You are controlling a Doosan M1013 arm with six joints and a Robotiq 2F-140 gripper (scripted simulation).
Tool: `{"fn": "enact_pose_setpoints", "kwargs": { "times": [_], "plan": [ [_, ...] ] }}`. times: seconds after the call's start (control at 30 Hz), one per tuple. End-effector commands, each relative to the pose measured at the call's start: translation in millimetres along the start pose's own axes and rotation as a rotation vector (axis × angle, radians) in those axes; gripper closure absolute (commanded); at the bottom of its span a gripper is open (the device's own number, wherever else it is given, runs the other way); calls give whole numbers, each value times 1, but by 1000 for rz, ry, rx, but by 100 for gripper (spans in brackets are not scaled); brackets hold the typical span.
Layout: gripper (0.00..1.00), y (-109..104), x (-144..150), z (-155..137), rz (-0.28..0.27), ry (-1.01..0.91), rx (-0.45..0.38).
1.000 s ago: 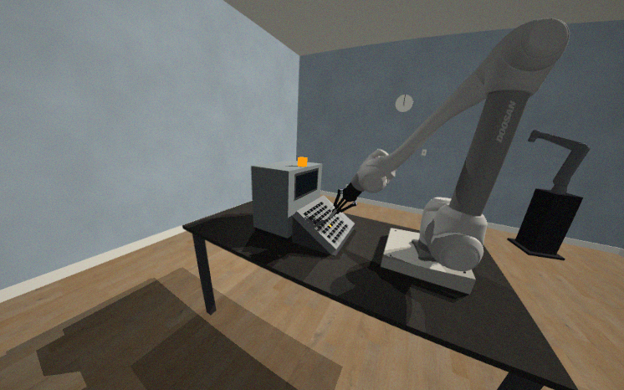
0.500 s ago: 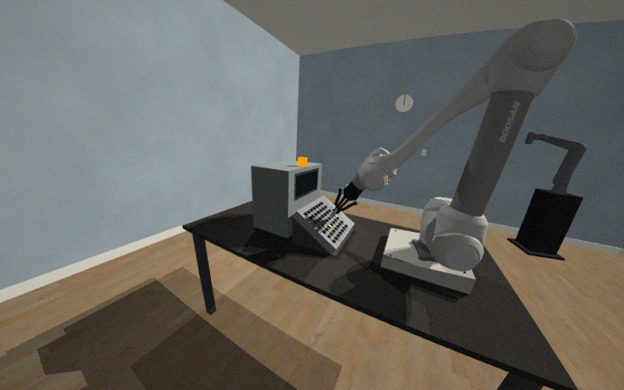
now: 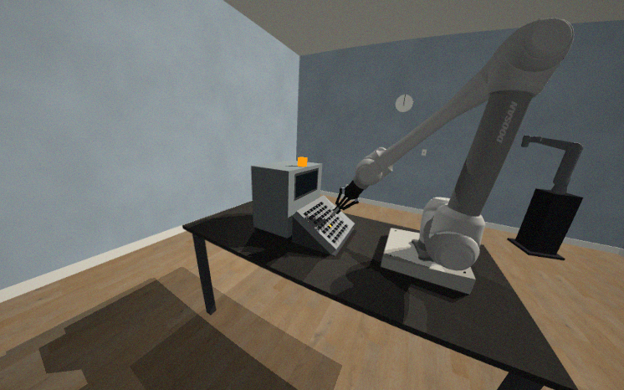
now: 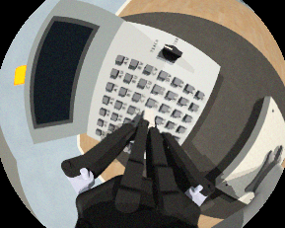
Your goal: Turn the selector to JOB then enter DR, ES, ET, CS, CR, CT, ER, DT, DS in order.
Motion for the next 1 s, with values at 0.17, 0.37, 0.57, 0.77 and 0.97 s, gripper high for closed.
{"fn": "enact_pose_setpoints", "kwargs": {
  "times": [0.17, 0.37, 0.57, 0.77, 0.97],
  "plan": [
    [100, -4, 6, 29, 1, -297, -1],
    [100, -7, 11, 55, 1, -565, -1],
    [100, -11, 18, 90, 1, -901, -1],
    [100, -13, 22, 112, 1, -1111, -1],
    [100, -16, 27, 134, 1, -1350, -1]
  ]
}}
Point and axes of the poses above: the point where the finger pads meet when closed, its own y axis out along the fingers, its own x axis across the jaws, z = x × y, the point moved 1 cm from there along -y, back along the fingers, and after that the axes turned 5 degrees about -y, right-handed, at the moved point
